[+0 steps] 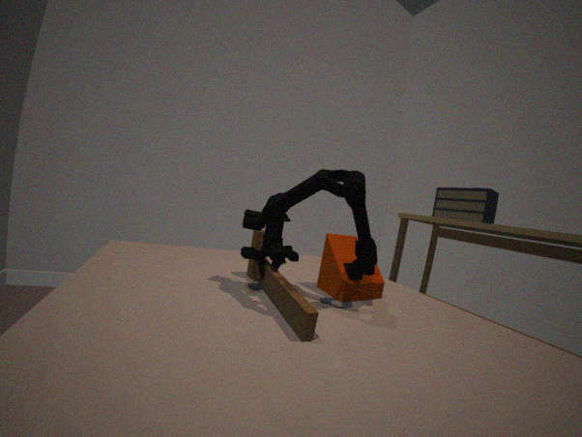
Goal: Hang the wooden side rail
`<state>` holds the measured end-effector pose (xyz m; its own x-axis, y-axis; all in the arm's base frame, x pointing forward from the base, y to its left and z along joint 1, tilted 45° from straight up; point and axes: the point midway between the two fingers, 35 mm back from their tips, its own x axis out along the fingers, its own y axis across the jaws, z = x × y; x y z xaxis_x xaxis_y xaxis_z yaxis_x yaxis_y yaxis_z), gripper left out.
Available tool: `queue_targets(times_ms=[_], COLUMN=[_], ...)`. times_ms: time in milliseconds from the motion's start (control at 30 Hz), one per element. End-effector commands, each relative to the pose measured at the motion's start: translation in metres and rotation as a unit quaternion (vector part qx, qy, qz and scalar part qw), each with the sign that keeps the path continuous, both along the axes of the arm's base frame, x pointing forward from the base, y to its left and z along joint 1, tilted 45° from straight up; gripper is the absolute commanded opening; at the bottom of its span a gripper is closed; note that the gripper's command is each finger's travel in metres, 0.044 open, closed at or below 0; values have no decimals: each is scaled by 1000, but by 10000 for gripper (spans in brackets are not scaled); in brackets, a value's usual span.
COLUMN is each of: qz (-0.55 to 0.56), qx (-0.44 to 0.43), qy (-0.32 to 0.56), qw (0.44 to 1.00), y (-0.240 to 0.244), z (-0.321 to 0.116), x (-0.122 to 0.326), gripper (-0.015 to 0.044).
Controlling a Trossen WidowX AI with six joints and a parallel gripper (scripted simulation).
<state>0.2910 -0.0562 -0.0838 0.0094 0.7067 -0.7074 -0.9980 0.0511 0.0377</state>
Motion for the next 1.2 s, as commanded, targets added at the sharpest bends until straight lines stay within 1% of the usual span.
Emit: queue_targets(times_ms=[0, 1167], qz=[-3, -3], qx=[-6, -5], qy=[-6, -6], qw=[1000, 1000], y=[-5, -1], z=[0, -5], x=[3, 3], gripper=[0, 0])
